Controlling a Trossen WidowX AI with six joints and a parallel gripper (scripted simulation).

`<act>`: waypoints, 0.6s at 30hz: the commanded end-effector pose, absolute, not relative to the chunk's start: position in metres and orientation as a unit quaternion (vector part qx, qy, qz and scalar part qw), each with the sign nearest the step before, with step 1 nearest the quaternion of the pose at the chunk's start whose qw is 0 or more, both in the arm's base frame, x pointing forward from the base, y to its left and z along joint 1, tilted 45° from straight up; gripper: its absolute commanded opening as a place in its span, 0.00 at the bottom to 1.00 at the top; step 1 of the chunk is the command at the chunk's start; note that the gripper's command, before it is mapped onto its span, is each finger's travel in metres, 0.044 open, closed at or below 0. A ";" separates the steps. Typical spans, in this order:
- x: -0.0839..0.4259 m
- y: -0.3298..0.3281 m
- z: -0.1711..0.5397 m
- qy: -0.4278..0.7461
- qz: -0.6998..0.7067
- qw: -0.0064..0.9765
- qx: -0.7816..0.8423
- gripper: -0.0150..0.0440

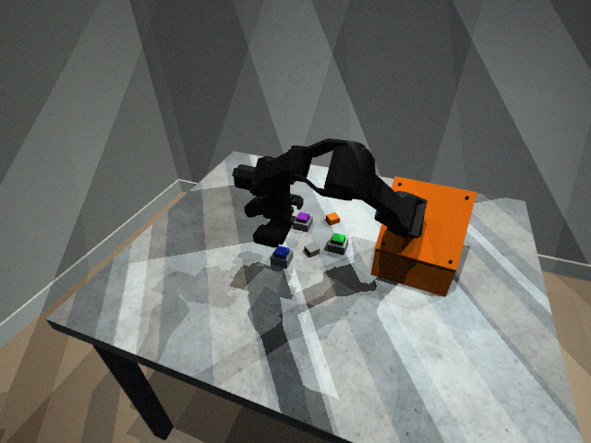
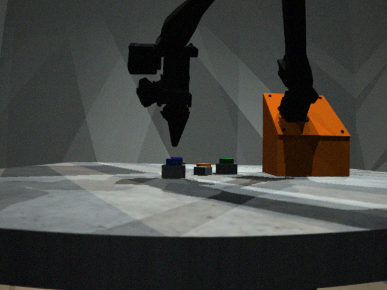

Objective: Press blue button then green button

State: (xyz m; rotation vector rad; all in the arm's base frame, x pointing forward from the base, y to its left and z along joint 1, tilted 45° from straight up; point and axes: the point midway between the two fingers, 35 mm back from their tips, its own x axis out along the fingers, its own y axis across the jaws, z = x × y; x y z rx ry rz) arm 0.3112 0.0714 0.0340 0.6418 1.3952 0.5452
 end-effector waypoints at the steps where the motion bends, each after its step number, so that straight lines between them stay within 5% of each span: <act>1: 0.312 0.073 0.033 0.622 0.244 0.686 0.289 0.29; 18: 0.315 0.092 0.014 0.622 0.244 0.686 0.289 0.29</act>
